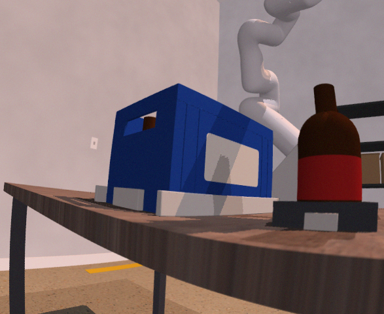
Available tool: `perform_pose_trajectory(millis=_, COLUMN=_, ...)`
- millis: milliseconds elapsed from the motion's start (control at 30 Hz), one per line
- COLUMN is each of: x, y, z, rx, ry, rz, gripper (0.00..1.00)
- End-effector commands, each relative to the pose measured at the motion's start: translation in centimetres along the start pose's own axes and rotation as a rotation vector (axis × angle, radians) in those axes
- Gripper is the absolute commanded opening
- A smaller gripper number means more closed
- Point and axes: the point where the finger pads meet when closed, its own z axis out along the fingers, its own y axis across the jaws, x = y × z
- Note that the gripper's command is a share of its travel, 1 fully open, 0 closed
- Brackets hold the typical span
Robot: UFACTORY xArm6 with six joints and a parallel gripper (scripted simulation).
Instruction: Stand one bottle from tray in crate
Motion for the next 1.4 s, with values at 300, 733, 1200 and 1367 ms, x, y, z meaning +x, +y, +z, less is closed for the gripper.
perform_pose_trajectory(millis=300, x=7.3, y=12.9, z=3.6, rx=-0.36, ry=0.007, rz=-0.18, gripper=1.0)
perform_pose_trajectory(millis=733, x=12.6, y=22.7, z=3.4, rx=-0.635, ry=-0.038, rz=-0.294, gripper=1.0)
perform_pose_trajectory(millis=1200, x=19.4, y=34.6, z=-0.6, rx=-1.002, ry=-0.167, rz=-0.401, gripper=1.0)
perform_pose_trajectory(millis=1367, x=20.7, y=36.9, z=-1.9, rx=-1.08, ry=-0.206, rz=-0.414, gripper=1.0)
